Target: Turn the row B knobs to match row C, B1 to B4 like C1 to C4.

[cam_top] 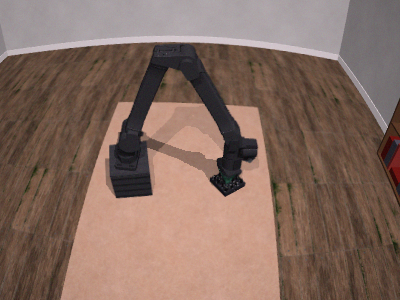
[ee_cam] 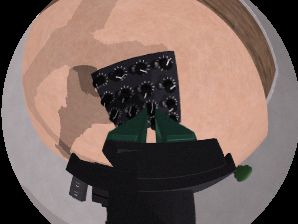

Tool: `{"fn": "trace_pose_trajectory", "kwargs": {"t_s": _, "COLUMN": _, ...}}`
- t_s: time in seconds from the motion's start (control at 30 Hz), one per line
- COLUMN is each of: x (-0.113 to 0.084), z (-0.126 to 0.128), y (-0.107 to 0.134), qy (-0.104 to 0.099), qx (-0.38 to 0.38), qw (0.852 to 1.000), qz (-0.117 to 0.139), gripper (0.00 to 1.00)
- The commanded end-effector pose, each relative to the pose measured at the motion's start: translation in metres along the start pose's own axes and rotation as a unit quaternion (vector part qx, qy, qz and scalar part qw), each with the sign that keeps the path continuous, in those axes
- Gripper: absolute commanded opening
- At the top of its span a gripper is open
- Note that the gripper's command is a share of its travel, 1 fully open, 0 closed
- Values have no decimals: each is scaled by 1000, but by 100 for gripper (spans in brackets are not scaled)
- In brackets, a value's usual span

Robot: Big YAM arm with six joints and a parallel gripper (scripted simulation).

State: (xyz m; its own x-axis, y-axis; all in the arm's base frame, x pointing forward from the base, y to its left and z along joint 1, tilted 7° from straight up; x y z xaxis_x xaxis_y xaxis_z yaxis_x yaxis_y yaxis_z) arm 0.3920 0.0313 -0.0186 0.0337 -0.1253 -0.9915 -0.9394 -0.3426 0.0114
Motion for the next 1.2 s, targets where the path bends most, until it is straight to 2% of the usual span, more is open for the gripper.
{"fn": "trace_pose_trajectory", "kwargs": {"t_s": 0.0, "x": 1, "z": -7, "y": -11, "qy": 4, "qx": -1, "qw": 1000, "qz": -12, "gripper": 7}}
{"fn": "trace_pose_trajectory", "kwargs": {"t_s": 0.4, "x": 1, "z": -6, "y": -11, "qy": 4, "qx": -76, "qw": 997, "qz": -12, "gripper": 7}}
{"fn": "trace_pose_trajectory", "kwargs": {"t_s": 0.77, "x": 2, "z": -6, "y": -10, "qy": 4, "qx": -200, "qw": 980, "qz": -10, "gripper": 7}}
{"fn": "trace_pose_trajectory", "kwargs": {"t_s": 1.17, "x": 2, "z": -6, "y": -10, "qy": 4, "qx": -217, "qw": 976, "qz": -10, "gripper": 7}}
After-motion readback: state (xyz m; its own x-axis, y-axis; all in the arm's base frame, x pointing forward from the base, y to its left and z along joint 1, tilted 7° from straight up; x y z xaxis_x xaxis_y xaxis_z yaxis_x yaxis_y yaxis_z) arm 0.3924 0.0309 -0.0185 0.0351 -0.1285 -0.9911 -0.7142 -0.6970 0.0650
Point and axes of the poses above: the point where the finger pads meet when closed, its own x axis out along the fingers, its own z axis across the jaws, y = z × x, the point moved 10 cm from there along -x, back along the fingers, and after that the axes turned 6 degrees about x, right-handed, at the moved point
